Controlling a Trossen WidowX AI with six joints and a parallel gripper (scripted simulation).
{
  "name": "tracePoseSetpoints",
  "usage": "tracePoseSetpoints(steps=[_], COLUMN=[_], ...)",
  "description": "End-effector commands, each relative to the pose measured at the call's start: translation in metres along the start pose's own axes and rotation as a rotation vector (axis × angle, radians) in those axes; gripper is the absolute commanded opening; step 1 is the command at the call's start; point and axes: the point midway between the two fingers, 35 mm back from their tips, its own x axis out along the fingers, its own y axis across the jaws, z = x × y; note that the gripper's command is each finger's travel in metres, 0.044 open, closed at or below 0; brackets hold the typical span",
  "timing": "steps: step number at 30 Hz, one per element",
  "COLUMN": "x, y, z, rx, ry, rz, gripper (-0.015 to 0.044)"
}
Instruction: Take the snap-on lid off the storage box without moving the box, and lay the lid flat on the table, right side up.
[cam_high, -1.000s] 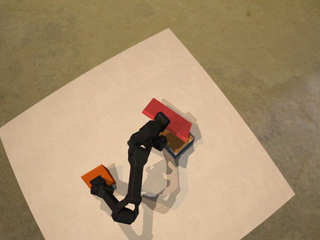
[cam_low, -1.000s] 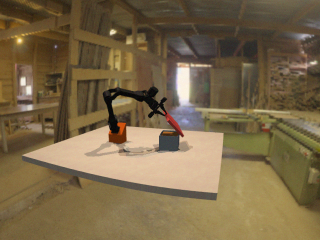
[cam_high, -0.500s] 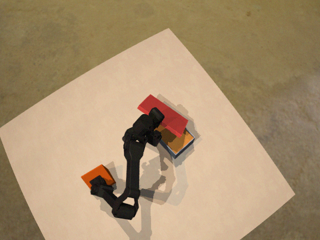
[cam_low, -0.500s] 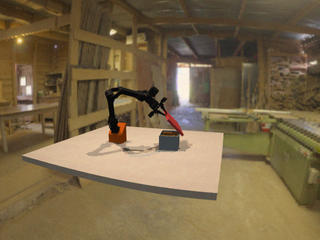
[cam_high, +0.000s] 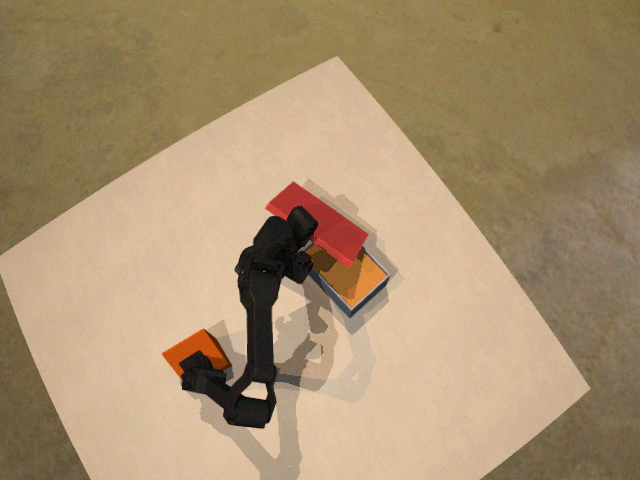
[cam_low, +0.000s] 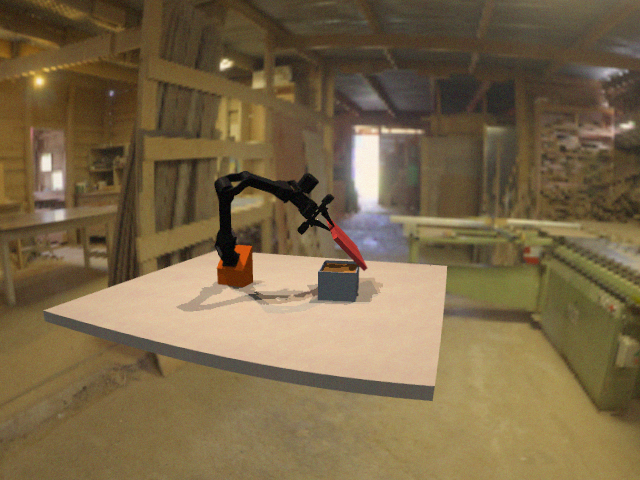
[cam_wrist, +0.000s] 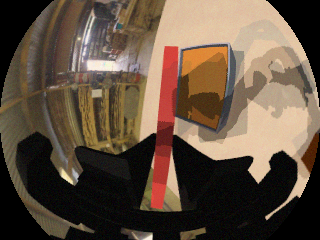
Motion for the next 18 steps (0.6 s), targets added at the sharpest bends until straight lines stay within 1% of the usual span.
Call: tracePoseSetpoints(steps=[1, 18], x=[-0.001, -0.004], y=[0.002, 0.000], z=[-0.007, -0.041], rx=[0.008, 0.009], ry=[0.000, 0.001], rz=[0.005, 0.005], gripper=[0.0000, 0.0000])
